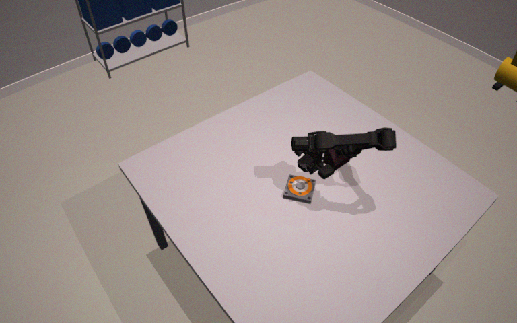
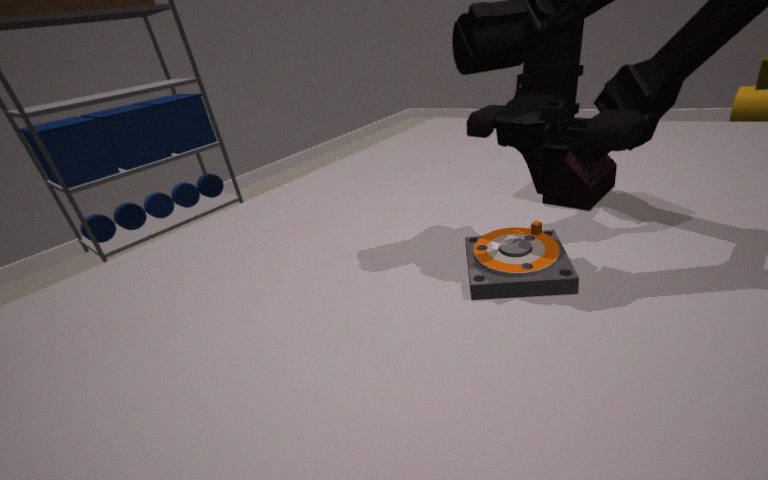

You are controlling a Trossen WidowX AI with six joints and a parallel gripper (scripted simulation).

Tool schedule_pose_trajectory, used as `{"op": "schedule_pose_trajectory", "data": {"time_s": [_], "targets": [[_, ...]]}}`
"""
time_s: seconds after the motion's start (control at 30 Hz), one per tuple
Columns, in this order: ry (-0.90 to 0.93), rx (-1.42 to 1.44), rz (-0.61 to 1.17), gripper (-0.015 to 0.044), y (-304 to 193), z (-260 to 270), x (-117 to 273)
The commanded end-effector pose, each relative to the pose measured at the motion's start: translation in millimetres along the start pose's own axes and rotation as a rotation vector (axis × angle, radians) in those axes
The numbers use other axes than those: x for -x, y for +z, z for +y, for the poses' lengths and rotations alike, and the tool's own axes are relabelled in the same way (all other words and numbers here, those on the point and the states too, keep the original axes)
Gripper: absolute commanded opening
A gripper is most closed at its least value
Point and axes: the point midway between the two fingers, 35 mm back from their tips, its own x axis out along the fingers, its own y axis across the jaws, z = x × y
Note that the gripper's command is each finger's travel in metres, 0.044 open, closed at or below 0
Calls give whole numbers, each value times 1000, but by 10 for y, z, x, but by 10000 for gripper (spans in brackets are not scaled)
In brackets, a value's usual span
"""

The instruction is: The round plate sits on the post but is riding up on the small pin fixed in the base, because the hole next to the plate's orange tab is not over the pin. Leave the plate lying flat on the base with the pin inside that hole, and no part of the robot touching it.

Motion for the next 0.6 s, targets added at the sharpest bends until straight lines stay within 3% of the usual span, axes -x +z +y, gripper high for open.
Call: {"op": "schedule_pose_trajectory", "data": {"time_s": [0.0, 0.57], "targets": [[41, 14, 24, 0, -39, 68, -50], [42, 14, 24, 0, -41, 110, -530]]}}
